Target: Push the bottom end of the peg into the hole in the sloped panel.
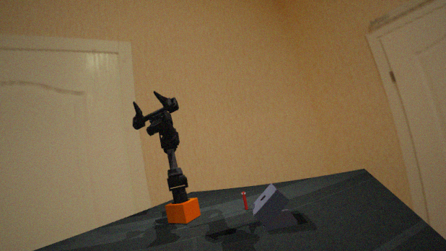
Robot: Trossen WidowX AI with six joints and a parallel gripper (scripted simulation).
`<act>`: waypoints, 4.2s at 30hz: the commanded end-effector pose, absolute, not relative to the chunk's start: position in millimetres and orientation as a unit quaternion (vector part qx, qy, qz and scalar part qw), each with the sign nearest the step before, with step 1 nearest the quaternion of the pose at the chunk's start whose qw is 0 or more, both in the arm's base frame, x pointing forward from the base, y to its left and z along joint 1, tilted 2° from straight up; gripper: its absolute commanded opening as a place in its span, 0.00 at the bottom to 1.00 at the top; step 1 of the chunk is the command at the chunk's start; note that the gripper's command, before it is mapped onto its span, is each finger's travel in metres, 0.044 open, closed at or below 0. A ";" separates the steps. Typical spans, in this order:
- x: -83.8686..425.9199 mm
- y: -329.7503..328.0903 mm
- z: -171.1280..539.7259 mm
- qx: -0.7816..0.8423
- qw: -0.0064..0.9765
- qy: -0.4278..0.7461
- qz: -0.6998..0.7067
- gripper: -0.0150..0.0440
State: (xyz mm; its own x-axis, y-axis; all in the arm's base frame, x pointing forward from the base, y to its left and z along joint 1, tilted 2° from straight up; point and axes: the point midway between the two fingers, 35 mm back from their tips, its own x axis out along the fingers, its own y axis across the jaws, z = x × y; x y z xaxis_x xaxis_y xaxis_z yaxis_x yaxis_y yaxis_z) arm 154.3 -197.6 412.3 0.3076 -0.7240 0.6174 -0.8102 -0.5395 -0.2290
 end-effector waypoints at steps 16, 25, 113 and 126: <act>249.1 -192.0 368.1 0.886 0.149 -0.417 0.135 1.00; 301.6 -170.9 330.7 0.913 0.224 -0.342 0.008 1.00; 259.3 148.8 45.7 0.258 0.657 0.662 -0.252 1.00; 260.1 149.7 24.1 0.258 0.657 0.662 -0.252 1.00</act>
State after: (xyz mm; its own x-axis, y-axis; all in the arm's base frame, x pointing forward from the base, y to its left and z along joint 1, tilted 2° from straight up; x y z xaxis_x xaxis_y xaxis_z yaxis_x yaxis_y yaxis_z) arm 262.4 150.2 33.9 0.0094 0.0141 -0.9999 0.6759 0.7368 0.0167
